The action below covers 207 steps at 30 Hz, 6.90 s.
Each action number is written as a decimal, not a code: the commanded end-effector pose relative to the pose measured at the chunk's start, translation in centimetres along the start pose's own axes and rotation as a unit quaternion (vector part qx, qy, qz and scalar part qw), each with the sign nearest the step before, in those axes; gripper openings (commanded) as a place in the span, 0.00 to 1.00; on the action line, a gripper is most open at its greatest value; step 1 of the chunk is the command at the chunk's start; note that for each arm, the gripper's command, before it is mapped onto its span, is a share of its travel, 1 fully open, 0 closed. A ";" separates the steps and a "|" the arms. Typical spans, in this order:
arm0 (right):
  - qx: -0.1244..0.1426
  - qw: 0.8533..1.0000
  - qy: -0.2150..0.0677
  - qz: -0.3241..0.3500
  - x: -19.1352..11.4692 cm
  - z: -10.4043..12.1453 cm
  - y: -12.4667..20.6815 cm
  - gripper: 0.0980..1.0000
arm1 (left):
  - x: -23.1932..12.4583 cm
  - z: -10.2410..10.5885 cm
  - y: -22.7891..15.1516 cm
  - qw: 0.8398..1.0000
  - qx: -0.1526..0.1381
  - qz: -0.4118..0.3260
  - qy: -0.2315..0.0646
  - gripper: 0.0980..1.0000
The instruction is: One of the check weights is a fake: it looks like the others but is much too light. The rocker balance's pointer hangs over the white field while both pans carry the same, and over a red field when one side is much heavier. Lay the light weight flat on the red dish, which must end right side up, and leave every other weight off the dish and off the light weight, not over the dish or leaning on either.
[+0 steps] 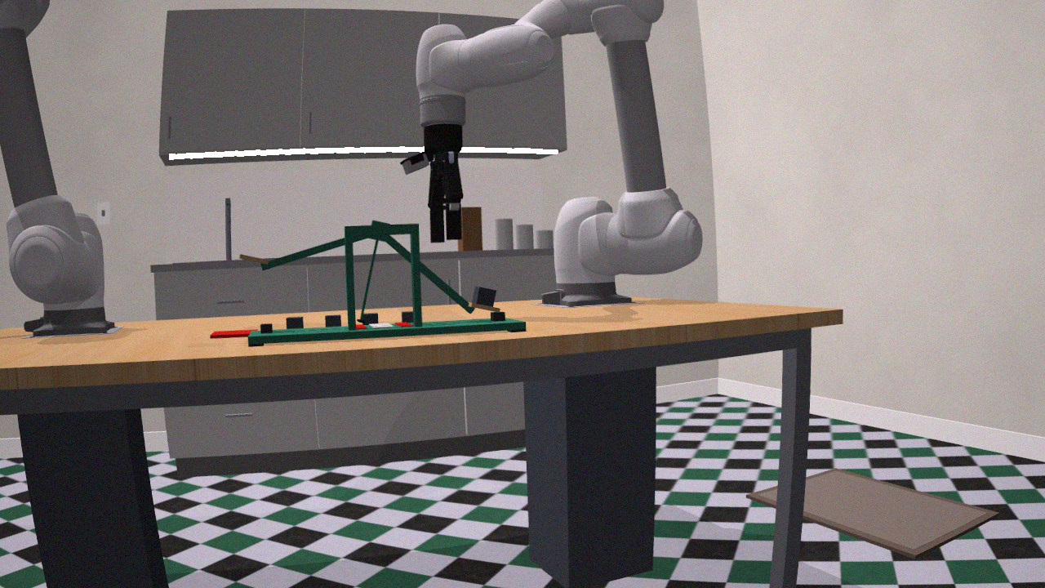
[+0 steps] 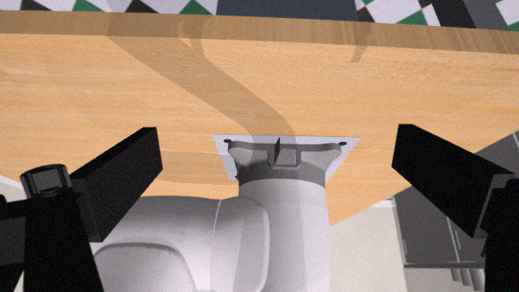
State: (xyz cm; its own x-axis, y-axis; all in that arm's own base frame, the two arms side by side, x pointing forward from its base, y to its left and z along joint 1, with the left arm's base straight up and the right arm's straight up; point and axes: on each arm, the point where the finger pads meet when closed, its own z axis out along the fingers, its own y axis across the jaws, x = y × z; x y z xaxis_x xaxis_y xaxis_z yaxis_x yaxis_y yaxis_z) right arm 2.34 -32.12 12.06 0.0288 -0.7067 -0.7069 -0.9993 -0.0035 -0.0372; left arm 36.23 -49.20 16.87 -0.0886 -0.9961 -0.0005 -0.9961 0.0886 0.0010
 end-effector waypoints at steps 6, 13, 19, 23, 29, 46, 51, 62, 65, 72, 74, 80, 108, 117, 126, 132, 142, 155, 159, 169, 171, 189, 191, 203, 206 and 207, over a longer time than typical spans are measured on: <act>0.000 1.000 0.001 0.000 0.0 -0.1 0.0 1.00 | 5.4 -0.1 0.0 1.000 0.000 0.000 0.000 1.00; 0.000 1.000 0.001 0.000 0.0 -0.1 0.0 1.00 | 7.2 -0.1 0.0 1.000 0.000 0.000 0.000 1.00; 0.000 1.000 0.001 0.000 0.0 -0.1 0.0 1.00 | 7.5 0.0 0.0 1.000 0.000 0.001 0.000 1.00; 0.000 1.000 0.001 0.000 0.0 -0.1 0.0 1.00 | 7.5 2.8 0.1 0.999 0.001 0.039 0.000 1.00; 0.000 1.000 0.001 0.000 0.0 -0.1 0.0 1.00 | 7.4 4.6 0.2 0.998 0.001 0.065 0.000 1.00; 0.000 1.000 0.001 0.000 0.0 -0.1 0.0 1.00 | 7.4 4.6 0.2 0.998 0.001 0.065 0.000 0.40; 0.000 1.000 0.001 0.000 0.0 -0.1 0.0 1.00 | 7.4 4.6 0.2 0.998 0.001 0.065 0.000 0.40; 0.000 1.000 0.001 0.000 0.0 -0.1 0.0 1.00 | 7.4 4.6 0.2 0.998 0.001 0.065 0.000 0.40; 0.000 1.000 0.001 0.000 0.0 -0.1 0.0 1.00 | 7.4 4.6 0.2 0.998 0.001 0.065 0.000 0.40; 0.000 1.000 0.001 0.000 0.0 -0.1 0.0 1.00 | 7.4 4.8 0.2 0.998 0.001 0.065 0.000 0.40; 0.000 1.000 0.001 0.000 0.0 -0.1 0.0 1.00 | 7.4 4.9 0.2 0.998 0.001 0.065 0.000 0.40; 0.000 1.000 0.001 0.000 0.0 -0.1 0.0 1.00 | 7.4 5.2 0.2 0.998 0.001 0.065 0.000 0.40; 0.000 1.000 0.001 0.000 0.0 -0.1 0.0 1.00 | 7.5 9.0 0.1 0.998 0.001 0.065 0.000 0.40; 0.000 1.000 0.001 0.000 0.0 -0.1 0.0 1.00 | 7.5 9.6 0.0 0.998 0.001 0.065 0.000 0.40; 0.000 1.000 0.001 0.000 0.0 -0.1 0.0 1.00 | 7.5 9.9 0.0 0.998 0.001 0.065 0.000 0.40; 0.000 1.000 0.001 0.000 0.0 -0.1 0.0 1.00 | 7.5 9.9 0.0 0.998 0.001 0.065 0.000 0.40; 0.000 1.000 0.001 0.000 0.0 -0.1 0.0 1.00 | 7.5 9.9 0.0 0.998 0.001 0.065 0.000 0.40; 0.000 1.000 0.001 0.000 0.0 -0.1 0.0 1.00 | 7.5 9.9 0.0 0.998 0.001 0.065 0.000 0.40; 0.000 1.000 0.001 0.000 0.0 -0.1 0.0 1.00 | 7.5 9.9 0.0 0.998 0.001 0.065 0.000 0.40; 0.000 1.000 0.001 0.000 0.0 -0.1 0.0 1.00 | 7.5 9.9 0.0 0.998 0.001 0.065 0.000 0.40; 0.000 1.000 0.001 0.000 0.0 -0.1 0.0 1.00 | 7.6 9.9 0.0 0.998 0.001 0.065 0.000 0.40; 0.000 1.000 0.001 0.000 0.0 -0.1 0.0 1.00 | 7.6 9.9 0.0 0.998 0.001 0.065 0.000 0.40; 0.000 1.000 0.001 0.000 0.0 -0.1 0.0 1.00 | 7.6 9.9 0.0 0.998 0.001 0.065 0.000 0.40; 0.000 1.000 0.001 0.000 0.0 -0.1 0.0 1.00 | 7.6 9.9 0.0 0.998 0.001 0.065 0.000 0.40; 0.000 1.000 0.001 0.000 0.0 -0.1 0.0 1.00 | 7.6 9.9 0.0 0.998 0.001 0.065 0.000 0.40; 0.000 1.000 0.001 0.000 0.0 -0.1 0.0 1.00 | 7.6 9.9 0.0 0.998 0.001 0.065 0.000 0.40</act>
State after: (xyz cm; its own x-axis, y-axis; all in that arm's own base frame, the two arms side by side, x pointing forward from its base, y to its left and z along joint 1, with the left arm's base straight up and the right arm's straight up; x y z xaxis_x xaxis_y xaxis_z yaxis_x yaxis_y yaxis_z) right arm 2.34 -32.12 12.06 0.0288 -0.7067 -0.7069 -0.9993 -0.0035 -0.0372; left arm 35.52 -56.71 6.84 -0.2173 -0.9761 -0.0008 -0.9761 0.2173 0.0013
